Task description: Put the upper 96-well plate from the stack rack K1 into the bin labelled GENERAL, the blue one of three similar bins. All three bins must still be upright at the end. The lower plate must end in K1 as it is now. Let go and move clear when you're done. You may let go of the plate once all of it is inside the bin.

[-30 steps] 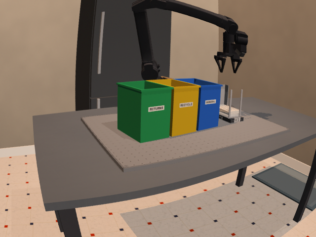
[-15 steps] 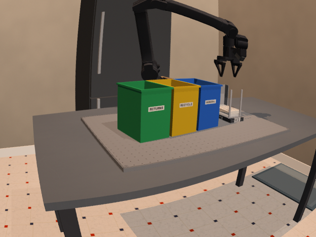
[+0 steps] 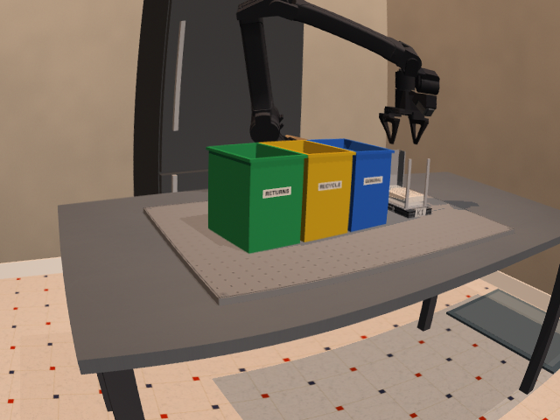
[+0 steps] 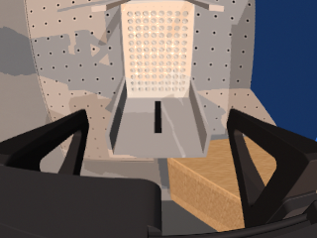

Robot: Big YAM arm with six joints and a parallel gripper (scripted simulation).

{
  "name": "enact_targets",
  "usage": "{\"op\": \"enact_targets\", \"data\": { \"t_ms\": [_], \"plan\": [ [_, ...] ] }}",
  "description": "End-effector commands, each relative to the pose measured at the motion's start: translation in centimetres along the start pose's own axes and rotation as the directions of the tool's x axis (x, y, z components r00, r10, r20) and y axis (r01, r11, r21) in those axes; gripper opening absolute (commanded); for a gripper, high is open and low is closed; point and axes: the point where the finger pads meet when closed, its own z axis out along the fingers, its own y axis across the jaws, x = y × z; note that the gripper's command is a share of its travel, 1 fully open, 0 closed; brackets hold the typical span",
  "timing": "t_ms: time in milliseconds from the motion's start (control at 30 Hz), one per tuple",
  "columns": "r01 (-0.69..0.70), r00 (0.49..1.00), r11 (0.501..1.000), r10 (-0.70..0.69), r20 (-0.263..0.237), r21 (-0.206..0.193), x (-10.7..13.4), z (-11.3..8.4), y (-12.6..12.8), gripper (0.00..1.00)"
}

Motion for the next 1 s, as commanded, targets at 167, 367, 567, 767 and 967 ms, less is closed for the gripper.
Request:
{"op": "enact_targets", "data": {
  "t_ms": [167,367,567,767,967],
  "plan": [
    [-0.001,1.000,1.000,0.001,-0.005,-0.002,-0.4,1.8,0.0,1.00],
    [0.003,1.000,1.000,-0.003,-0.008,0.004,-0.3,2.7,0.1,1.00],
    [0.003,1.000,1.000,-0.003,-0.009,0.004,-0.2,3.7,0.0,1.00],
    [-0.001,1.000,1.000,0.001,-0.006,-0.001,-0.4,4.5,0.0,1.00],
    [-0.009,1.000,1.000,0.009,0.001,-0.013,-0.9,4.7,0.4,1.00]
  ]
}}
